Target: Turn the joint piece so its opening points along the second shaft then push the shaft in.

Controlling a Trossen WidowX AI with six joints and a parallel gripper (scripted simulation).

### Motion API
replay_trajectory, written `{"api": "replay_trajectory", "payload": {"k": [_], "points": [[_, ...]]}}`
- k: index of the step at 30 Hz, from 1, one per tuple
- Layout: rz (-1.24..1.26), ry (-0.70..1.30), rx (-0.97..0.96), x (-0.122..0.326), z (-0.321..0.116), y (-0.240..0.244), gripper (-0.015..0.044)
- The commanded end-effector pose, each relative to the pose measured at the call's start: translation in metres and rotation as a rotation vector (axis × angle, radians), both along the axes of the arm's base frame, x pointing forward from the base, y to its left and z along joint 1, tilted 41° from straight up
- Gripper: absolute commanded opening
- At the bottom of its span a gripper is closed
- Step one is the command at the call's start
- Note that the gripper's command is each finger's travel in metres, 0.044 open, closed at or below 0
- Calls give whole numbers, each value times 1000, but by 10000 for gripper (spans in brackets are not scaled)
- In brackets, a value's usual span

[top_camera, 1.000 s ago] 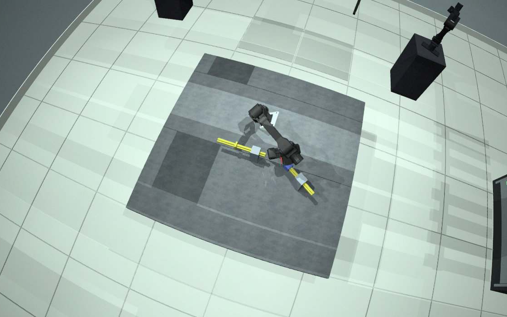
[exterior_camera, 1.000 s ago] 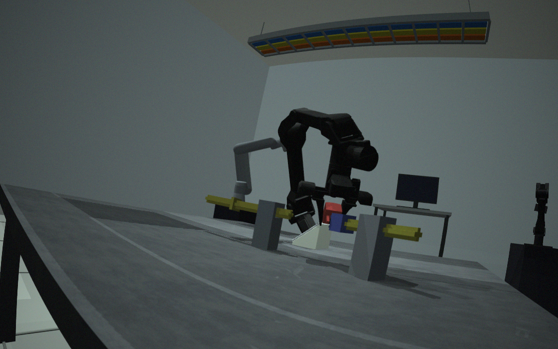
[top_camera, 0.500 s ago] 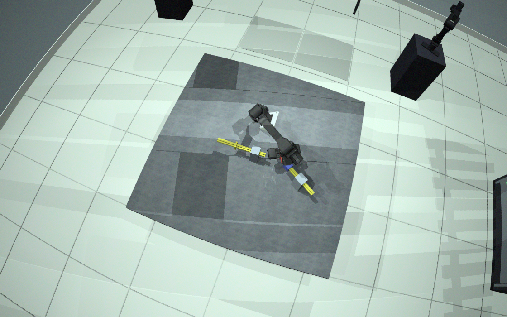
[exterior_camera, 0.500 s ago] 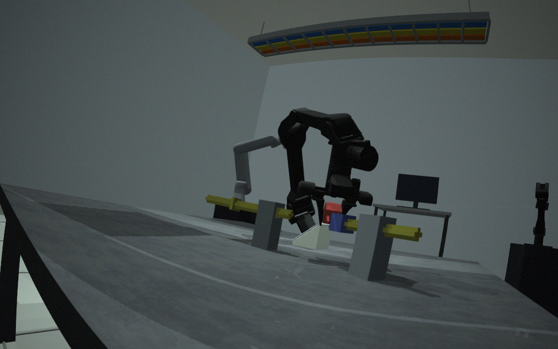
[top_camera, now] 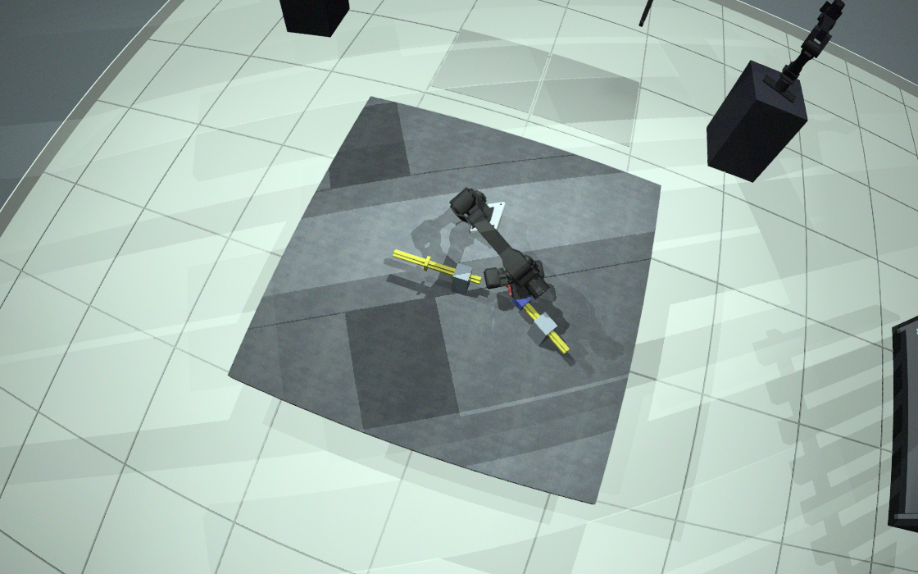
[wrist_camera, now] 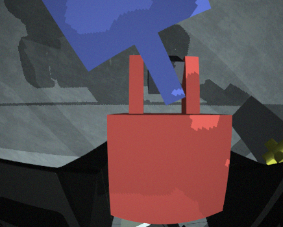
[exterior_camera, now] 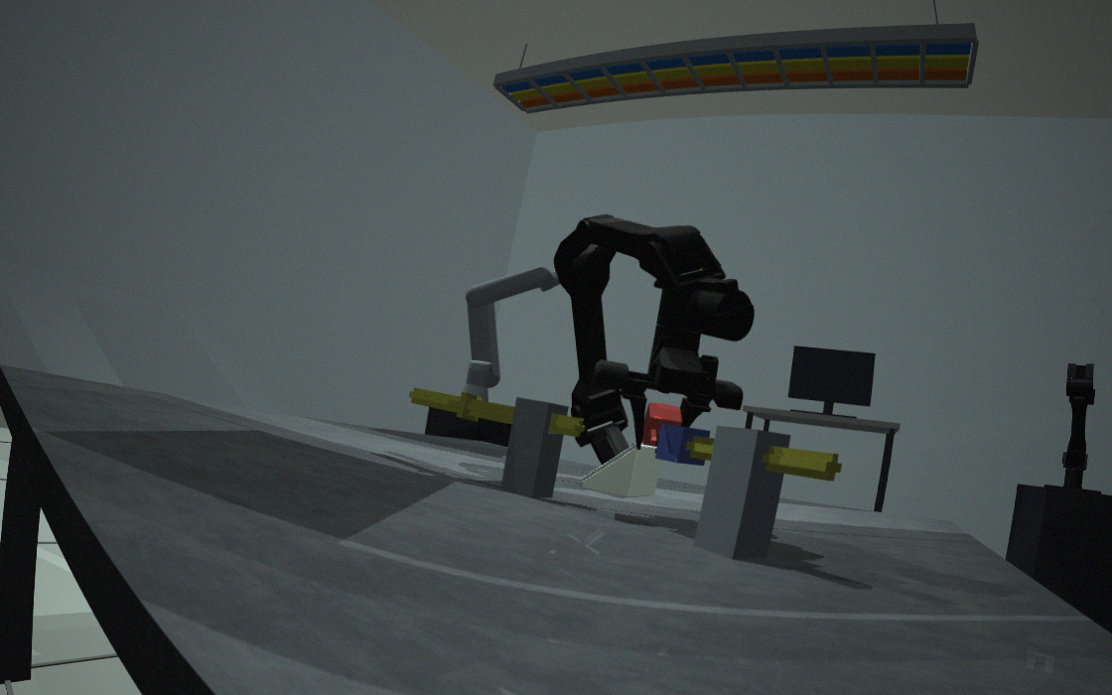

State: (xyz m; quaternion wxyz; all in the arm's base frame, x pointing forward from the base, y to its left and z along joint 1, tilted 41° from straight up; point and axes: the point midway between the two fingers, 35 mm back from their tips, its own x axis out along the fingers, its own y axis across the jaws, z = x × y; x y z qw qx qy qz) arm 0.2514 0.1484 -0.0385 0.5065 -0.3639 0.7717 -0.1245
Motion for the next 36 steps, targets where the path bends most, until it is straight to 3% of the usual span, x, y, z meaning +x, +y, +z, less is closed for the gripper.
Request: {"api": "replay_trajectory", "payload": {"k": [1, 19, 21, 26, 32, 36], "points": [[4, 0, 2, 0, 0, 0, 182], [4, 0, 2, 0, 0, 0, 182], [0, 0, 0, 0, 0, 0, 147], [0, 0, 0, 0, 0, 0, 147], [0, 0, 0, 0, 0, 0, 0], [0, 0, 0, 0, 0, 0, 0]]}}
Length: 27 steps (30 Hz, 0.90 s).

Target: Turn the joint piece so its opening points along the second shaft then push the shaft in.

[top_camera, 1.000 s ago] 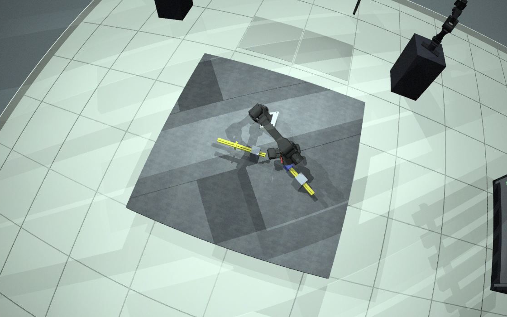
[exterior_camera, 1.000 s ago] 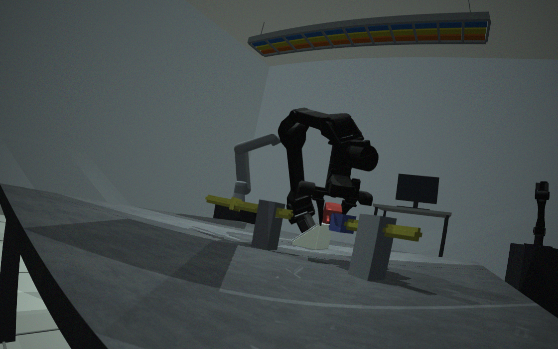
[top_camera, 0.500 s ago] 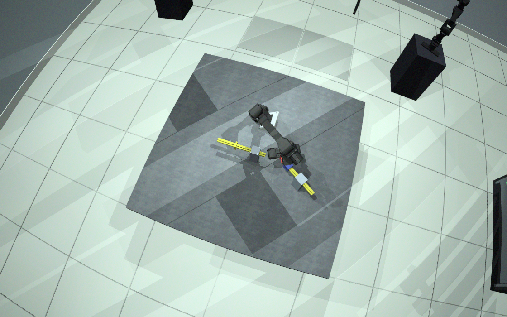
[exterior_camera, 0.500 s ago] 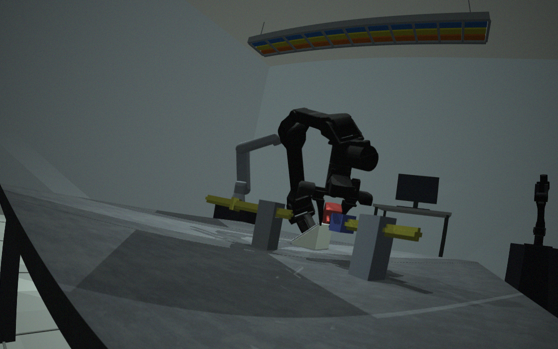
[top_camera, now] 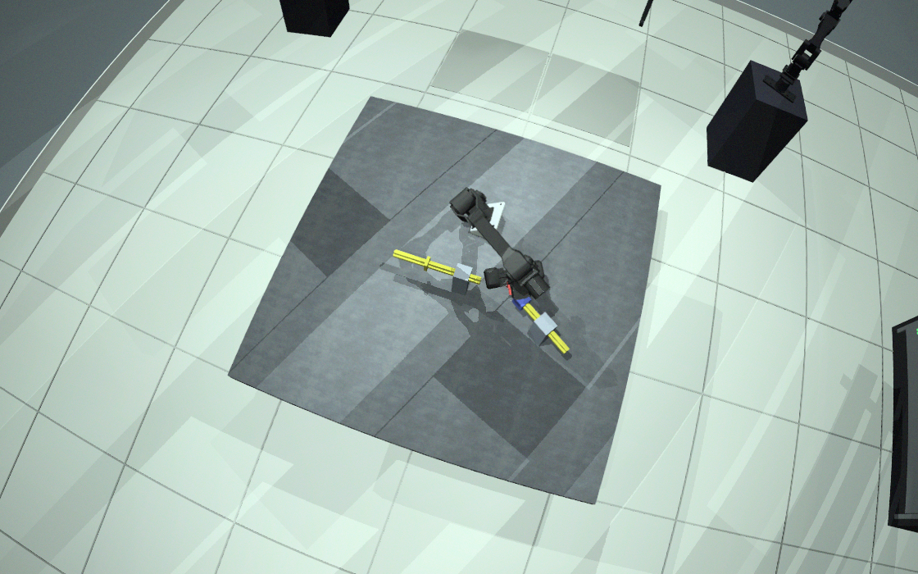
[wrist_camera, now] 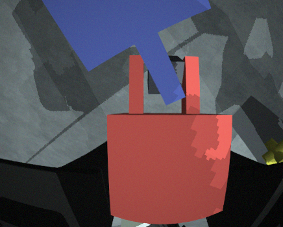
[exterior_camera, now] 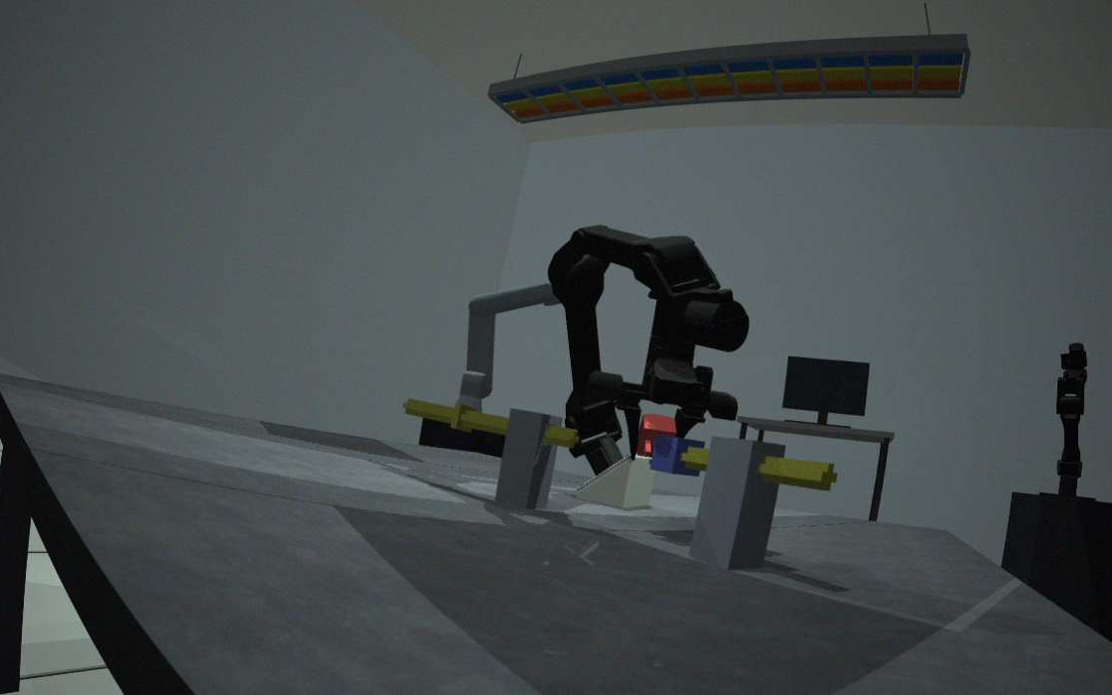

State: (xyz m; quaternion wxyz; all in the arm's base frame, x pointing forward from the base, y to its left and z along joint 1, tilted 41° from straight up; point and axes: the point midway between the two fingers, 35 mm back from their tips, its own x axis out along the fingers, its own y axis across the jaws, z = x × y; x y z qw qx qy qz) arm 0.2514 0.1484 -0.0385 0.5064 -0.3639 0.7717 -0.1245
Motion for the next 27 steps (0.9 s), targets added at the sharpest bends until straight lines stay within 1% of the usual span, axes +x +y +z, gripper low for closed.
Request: {"api": "replay_trajectory", "payload": {"k": [1, 27], "points": [[4, 1, 1, 0, 0, 0, 0], [395, 116, 134, 8, 3, -18, 0]]}}
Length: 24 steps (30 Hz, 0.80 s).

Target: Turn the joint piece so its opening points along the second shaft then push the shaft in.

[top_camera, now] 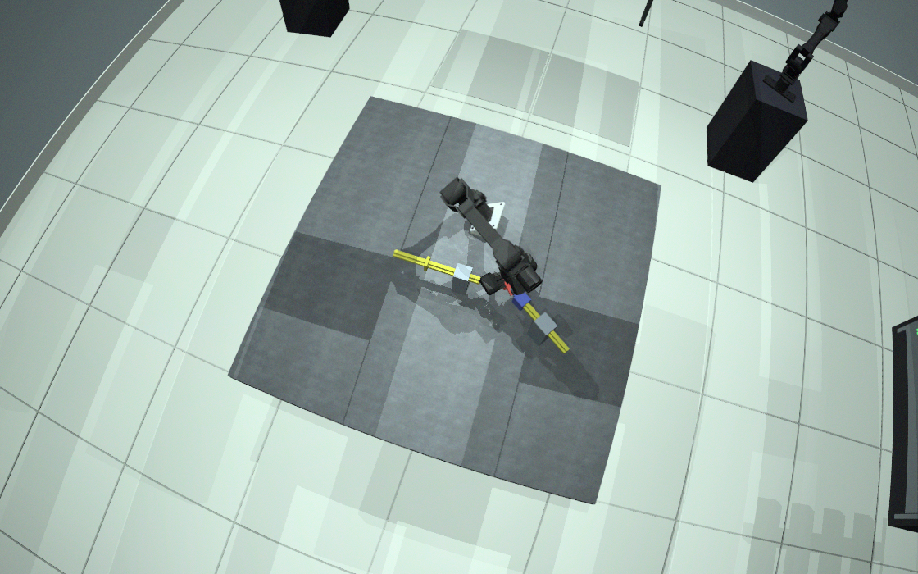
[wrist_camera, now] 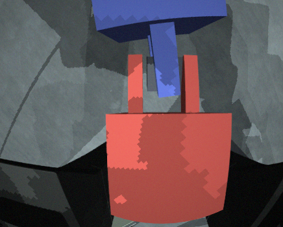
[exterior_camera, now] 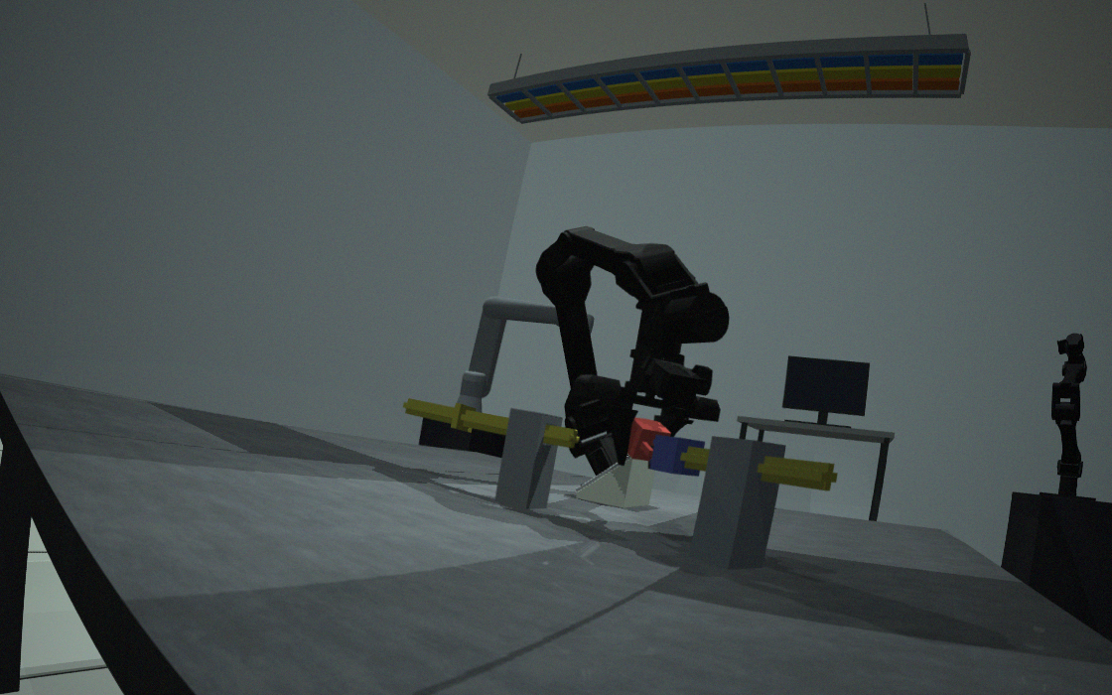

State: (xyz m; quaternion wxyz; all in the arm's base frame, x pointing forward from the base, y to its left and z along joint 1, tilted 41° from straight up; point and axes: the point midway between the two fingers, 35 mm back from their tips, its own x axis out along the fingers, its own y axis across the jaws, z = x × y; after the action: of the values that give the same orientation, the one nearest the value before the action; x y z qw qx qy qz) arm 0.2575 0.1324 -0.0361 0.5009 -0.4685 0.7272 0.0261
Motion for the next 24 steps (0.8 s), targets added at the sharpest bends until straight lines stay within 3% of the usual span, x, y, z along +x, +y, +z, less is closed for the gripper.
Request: {"api": "replay_trajectory", "payload": {"k": [1, 24], "points": [[63, 23, 28, 2, 0, -3, 0], [382, 165, 188, 15, -1, -16, 0]]}}
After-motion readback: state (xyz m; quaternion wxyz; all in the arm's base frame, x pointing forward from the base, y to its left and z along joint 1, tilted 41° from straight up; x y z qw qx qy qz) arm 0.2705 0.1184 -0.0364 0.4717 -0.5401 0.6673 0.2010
